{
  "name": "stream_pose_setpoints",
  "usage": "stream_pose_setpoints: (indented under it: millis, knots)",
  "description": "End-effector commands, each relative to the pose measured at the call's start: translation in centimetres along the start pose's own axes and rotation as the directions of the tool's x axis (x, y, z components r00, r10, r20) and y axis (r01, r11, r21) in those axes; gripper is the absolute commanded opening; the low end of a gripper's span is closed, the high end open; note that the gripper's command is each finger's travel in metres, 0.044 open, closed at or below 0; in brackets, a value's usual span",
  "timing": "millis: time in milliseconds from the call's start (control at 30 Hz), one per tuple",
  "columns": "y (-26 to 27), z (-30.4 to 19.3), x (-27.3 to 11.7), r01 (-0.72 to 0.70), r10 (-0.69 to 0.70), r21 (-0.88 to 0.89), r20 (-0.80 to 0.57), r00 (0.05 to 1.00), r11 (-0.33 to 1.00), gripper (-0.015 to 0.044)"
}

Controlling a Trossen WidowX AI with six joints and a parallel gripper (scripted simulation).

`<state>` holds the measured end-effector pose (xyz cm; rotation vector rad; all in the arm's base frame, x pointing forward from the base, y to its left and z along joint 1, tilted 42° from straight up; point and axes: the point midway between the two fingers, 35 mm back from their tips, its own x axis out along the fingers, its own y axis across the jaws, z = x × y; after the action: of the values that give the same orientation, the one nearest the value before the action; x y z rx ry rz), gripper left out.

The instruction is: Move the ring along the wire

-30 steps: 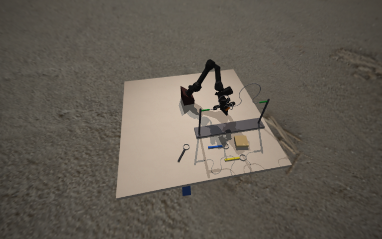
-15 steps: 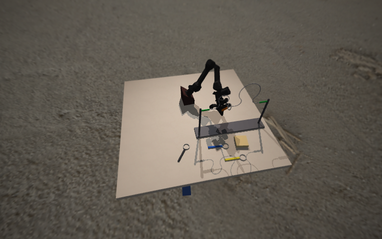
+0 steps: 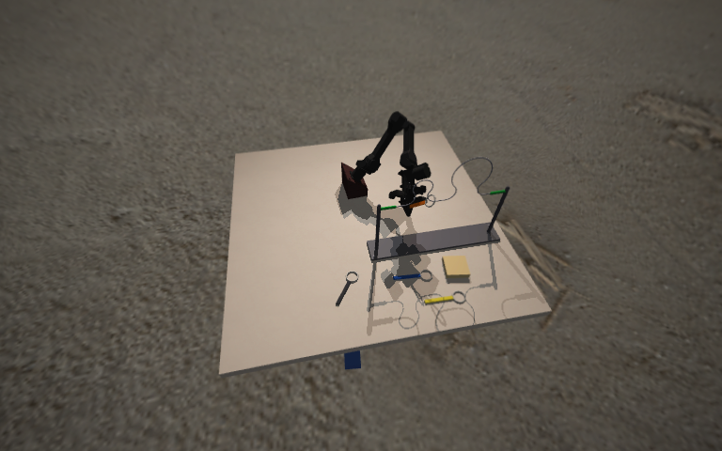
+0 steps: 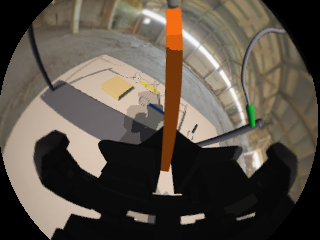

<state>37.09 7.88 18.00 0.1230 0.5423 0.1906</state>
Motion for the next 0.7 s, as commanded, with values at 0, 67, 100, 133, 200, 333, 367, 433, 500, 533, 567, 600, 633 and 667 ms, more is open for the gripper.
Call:
stream_pose_setpoints:
  millis: [0,67,100,133,200,333,367,433,500,533,567,600,633,667]
  knots:
    - [-1.5,0.1,-0.3,0.05,-0.05,-0.084,-0.007,0.999,0.995,-0.015]
    - [-2.2,0.2,-0.4,0.074,-0.075,-0.127,-0.01,0.997,0.989,-0.015]
    - [-2.6,0.2,-0.5,0.086,-0.088,-0.149,-0.011,0.996,0.985,-0.015]
    - [-3.0,0.3,-0.6,0.097,-0.101,-0.17,-0.011,0.995,0.981,-0.015]
    - [-3.7,0.4,-0.7,0.121,-0.126,-0.213,-0.012,0.992,0.97,-0.015]
    - [-5.1,0.8,-1.1,0.165,-0.176,-0.297,-0.01,0.984,0.94,-0.015]
    - [-5.5,0.9,-1.3,0.176,-0.189,-0.318,-0.009,0.982,0.932,-0.015]
    - [-6.2,1.2,-1.5,0.197,-0.214,-0.359,-0.005,0.977,0.912,-0.015]
    - [-6.8,1.5,-1.7,0.218,-0.238,-0.399,-0.001,0.971,0.891,-0.015]
    - [-7.2,1.6,-1.9,0.228,-0.25,-0.418,0.001,0.968,0.879,-0.015]
    - [-7.5,1.8,-2.0,0.237,-0.262,-0.438,0.004,0.965,0.867,-0.015]
    - [-7.8,2.0,-2.1,0.247,-0.274,-0.457,0.007,0.962,0.854,-0.015]
    - [-8.1,2.1,-2.3,0.256,-0.286,-0.476,0.011,0.958,0.841,-0.015]
    - [-8.4,2.3,-2.4,0.265,-0.297,-0.495,0.014,0.955,0.828,-0.015]
